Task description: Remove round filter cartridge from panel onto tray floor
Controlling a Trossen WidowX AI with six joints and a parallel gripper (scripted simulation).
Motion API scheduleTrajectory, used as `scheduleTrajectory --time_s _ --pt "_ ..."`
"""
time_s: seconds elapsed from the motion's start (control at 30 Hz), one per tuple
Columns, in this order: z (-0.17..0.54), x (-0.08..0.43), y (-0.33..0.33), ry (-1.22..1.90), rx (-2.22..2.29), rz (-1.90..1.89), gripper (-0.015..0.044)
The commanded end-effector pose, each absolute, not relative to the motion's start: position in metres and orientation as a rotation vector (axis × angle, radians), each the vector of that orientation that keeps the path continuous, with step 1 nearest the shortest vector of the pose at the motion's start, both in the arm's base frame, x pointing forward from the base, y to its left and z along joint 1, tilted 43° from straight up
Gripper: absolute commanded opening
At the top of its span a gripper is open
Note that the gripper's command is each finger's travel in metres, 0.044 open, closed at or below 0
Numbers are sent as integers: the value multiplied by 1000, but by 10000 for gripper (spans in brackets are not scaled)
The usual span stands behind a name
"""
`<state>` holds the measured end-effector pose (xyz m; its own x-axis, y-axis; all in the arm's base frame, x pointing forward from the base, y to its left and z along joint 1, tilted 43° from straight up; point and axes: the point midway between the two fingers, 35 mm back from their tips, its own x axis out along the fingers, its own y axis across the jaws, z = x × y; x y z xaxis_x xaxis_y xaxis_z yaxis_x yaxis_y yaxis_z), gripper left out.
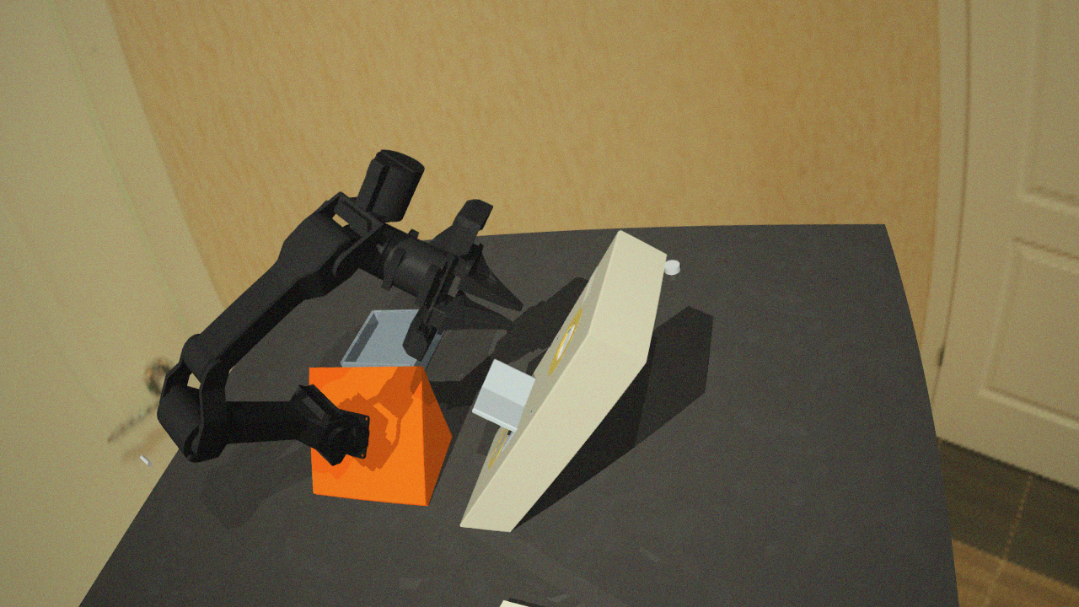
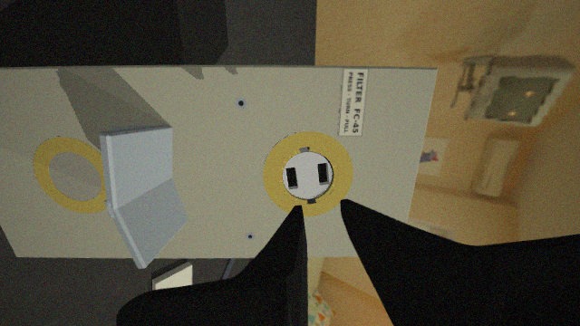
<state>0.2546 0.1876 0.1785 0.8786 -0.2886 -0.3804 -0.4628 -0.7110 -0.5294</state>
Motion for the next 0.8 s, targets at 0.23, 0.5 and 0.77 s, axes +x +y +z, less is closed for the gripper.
scheduleTrajectory --time_s 0.23,0.5,0.77 --pt "170 269 183 547 -2405 366 110" --pt "166 280 180 547 -2404 365 110" --pt "162 292 175 544 -2406 361 110"
